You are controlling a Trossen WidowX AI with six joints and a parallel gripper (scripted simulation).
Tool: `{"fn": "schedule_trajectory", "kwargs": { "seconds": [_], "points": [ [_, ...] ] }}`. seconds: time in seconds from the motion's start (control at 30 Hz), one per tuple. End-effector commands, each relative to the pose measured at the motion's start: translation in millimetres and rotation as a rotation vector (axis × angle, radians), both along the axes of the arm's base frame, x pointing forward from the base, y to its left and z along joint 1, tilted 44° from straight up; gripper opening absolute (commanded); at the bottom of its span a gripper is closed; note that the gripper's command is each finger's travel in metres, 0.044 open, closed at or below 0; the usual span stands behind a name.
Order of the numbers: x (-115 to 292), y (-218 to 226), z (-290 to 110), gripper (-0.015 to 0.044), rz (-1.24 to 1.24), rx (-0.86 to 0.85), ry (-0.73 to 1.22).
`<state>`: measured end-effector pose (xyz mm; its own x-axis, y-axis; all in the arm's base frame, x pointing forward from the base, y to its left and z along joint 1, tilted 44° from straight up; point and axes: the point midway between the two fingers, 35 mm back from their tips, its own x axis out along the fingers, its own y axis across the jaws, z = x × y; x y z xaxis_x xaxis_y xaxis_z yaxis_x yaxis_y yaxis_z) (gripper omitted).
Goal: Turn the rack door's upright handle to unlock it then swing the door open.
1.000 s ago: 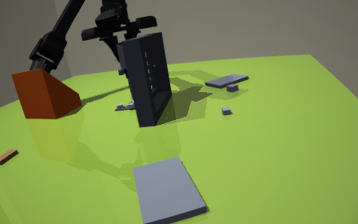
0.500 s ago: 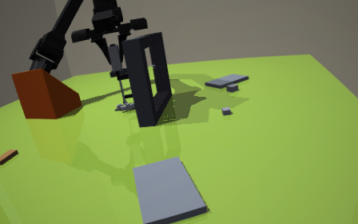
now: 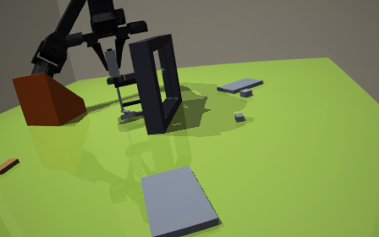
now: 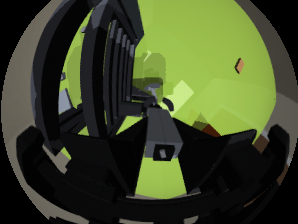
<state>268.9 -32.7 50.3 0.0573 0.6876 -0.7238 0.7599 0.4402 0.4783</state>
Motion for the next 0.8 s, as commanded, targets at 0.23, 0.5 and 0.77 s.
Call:
{"fn": "schedule_trajectory", "kwargs": {
  "seconds": [0.23,0.5,0.77],
  "points": [
    [-7.9,-10.5,-11.0,0.002,0.121,-0.01,-0.125],
    [-14.6,-20.4,-21.0,0.002,0.208,-0.018,-0.207],
    [-19.5,-30.8,-31.2,0.002,0.292,-0.026,-0.286]
  ]
}}
